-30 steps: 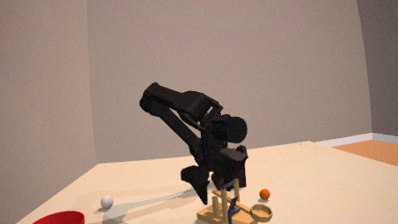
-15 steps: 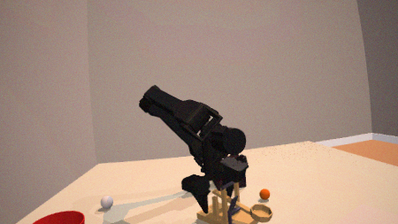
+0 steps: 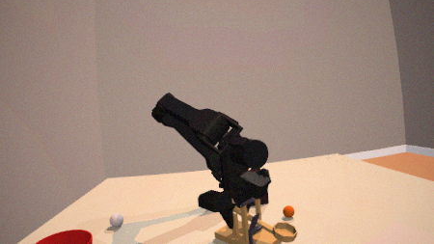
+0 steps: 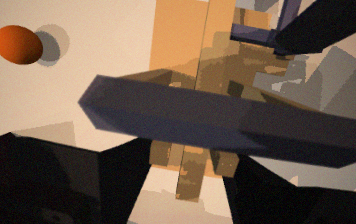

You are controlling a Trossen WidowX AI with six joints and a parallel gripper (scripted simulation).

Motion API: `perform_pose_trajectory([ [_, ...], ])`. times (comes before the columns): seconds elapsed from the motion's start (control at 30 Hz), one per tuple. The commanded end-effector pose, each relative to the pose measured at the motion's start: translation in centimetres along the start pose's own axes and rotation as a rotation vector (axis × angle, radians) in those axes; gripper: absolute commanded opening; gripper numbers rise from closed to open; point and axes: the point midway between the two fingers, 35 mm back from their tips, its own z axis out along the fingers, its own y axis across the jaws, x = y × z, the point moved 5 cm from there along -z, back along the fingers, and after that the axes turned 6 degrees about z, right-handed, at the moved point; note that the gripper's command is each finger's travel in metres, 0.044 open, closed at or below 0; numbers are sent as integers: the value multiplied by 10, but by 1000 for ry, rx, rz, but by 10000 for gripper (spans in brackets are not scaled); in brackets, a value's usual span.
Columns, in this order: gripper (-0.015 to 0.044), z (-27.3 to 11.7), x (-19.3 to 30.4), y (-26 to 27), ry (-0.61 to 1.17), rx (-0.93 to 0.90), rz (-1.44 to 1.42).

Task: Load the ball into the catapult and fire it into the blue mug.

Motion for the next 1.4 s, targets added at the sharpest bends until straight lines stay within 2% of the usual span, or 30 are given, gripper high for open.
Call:
perform_pose_trajectory([
  [0.0,118,0,0,0,0,1,2],
  [0.03,111,0,0,0,0,1,2],
  [0.1,59,-8,-1,0,-1,0,2],
  [0.17,6,-32,-1,0,-1,-2,0],
  [0.2,0,-42,-1,0,-1,-2,0],
  [0.37,0,-51,-5,5,-4,-5,20],
  [0.57,0,-60,-40,53,-23,-33,196],
  [0.93,0,-69,-78,162,-18,-60,526],
  [1.37,0,-53,-77,312,3,-24,926],
])
